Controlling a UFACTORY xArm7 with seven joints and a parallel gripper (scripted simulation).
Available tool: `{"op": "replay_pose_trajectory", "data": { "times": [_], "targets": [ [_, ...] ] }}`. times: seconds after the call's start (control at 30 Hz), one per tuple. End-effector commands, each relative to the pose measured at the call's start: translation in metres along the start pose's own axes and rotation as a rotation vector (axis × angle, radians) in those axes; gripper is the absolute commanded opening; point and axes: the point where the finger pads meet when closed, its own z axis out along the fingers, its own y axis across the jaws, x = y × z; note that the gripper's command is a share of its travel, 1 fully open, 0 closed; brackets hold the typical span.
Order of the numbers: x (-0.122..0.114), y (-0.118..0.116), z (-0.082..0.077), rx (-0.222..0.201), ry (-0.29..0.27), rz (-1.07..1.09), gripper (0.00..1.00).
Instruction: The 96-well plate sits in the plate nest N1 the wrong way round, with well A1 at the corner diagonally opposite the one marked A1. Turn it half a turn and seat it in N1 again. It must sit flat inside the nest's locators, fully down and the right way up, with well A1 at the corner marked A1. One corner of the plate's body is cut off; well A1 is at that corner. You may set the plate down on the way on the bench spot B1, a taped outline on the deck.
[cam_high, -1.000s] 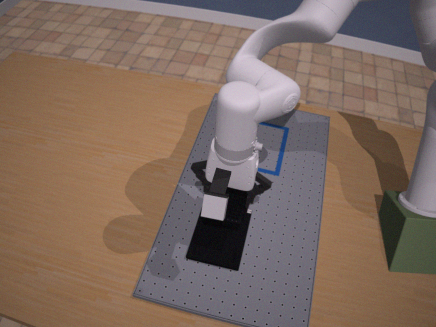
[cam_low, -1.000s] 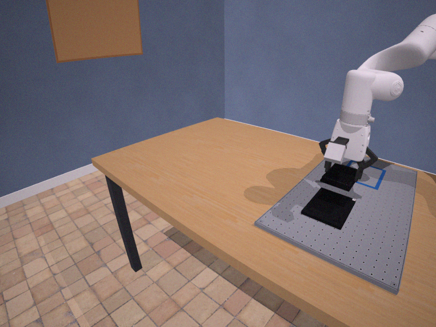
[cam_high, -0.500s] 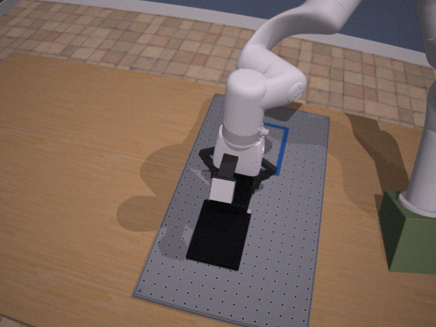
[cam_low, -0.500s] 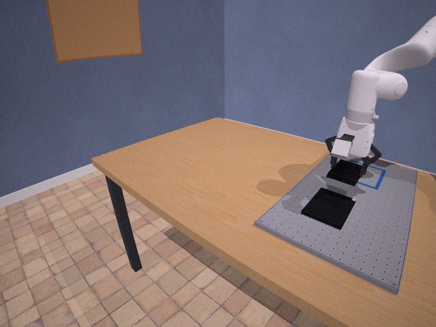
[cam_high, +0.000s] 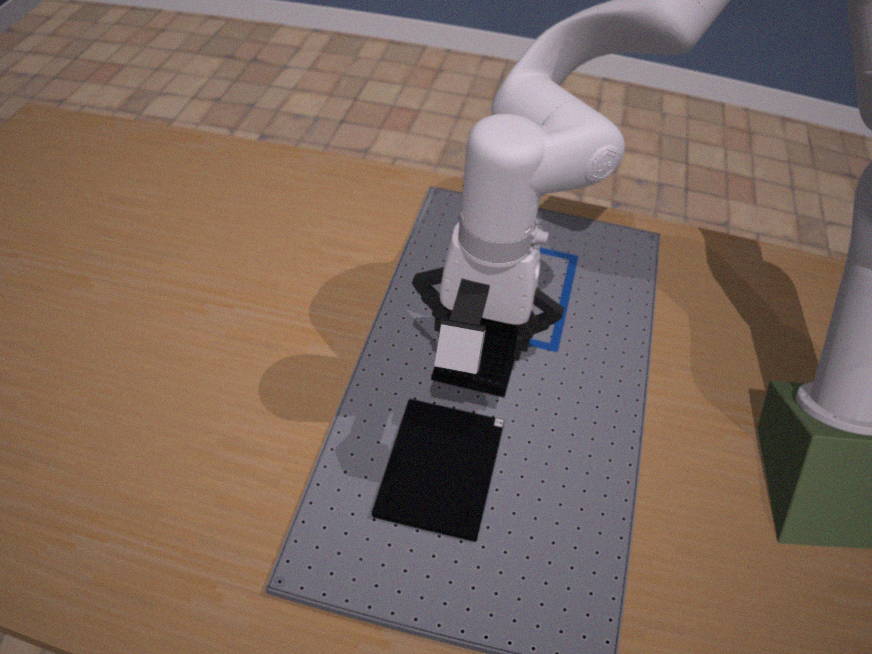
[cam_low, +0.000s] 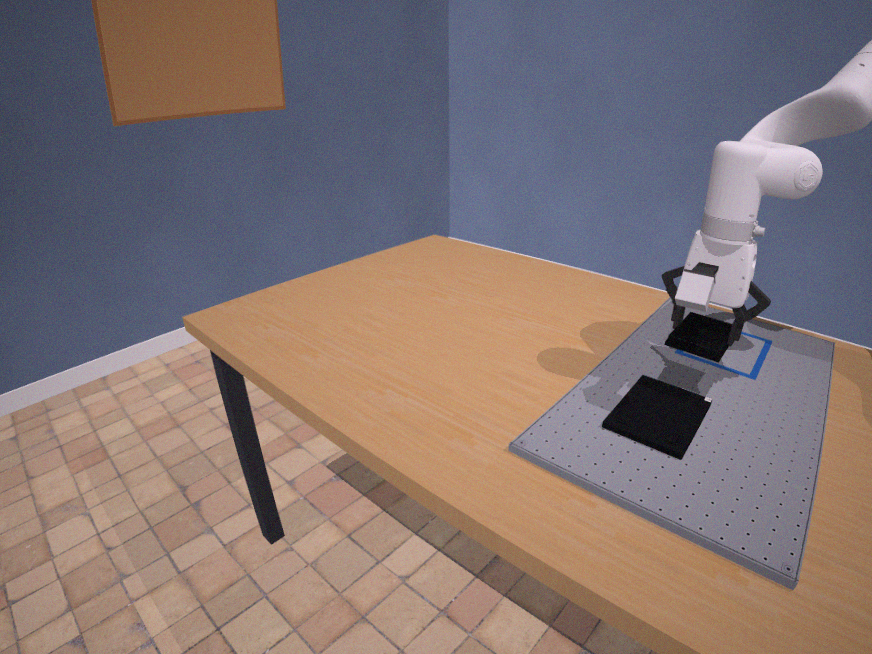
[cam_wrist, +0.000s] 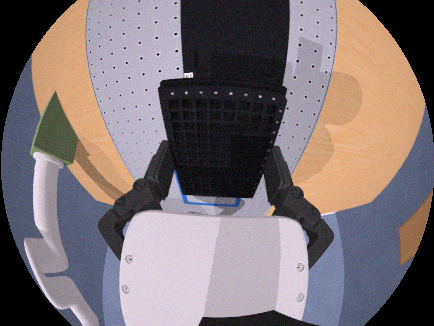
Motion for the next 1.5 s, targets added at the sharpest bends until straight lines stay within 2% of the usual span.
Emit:
{"op": "replay_pose_trajectory", "data": {
  "times": [0.0, 1.47],
  "targets": [
    [-0.009, 0.001, -0.001, -0.004, 0.001, 0.001, 0.00],
    [-0.143, -0.010, 0.004, -0.004, 0.000, 0.002, 0.00]
  ]
}}
